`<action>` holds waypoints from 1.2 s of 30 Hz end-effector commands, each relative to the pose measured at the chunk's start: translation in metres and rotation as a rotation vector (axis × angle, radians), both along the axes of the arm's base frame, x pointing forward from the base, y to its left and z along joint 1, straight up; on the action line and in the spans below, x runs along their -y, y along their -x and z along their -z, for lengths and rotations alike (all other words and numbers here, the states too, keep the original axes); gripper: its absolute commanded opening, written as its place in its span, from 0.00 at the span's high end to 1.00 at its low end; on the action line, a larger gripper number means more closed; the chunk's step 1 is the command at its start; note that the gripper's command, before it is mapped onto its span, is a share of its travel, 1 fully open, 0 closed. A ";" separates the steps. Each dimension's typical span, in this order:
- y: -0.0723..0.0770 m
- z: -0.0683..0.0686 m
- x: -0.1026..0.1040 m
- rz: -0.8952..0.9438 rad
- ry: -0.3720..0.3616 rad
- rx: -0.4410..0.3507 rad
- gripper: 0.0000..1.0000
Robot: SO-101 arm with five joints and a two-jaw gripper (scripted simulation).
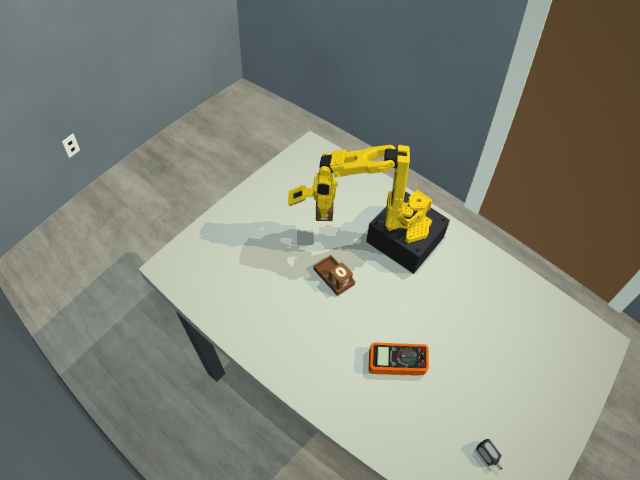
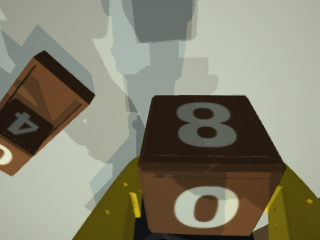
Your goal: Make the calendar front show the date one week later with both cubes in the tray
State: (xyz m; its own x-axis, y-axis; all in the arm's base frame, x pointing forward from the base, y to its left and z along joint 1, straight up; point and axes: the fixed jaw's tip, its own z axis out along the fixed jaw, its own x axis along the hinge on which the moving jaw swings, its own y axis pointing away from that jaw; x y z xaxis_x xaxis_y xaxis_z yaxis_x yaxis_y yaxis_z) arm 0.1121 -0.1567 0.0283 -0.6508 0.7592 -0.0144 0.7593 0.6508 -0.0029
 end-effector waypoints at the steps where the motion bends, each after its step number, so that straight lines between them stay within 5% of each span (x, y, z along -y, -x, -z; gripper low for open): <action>1: 0.003 -0.002 0.000 -0.075 0.014 0.008 1.00; 36: 0.022 -0.001 -0.003 -1.137 0.026 -0.015 1.00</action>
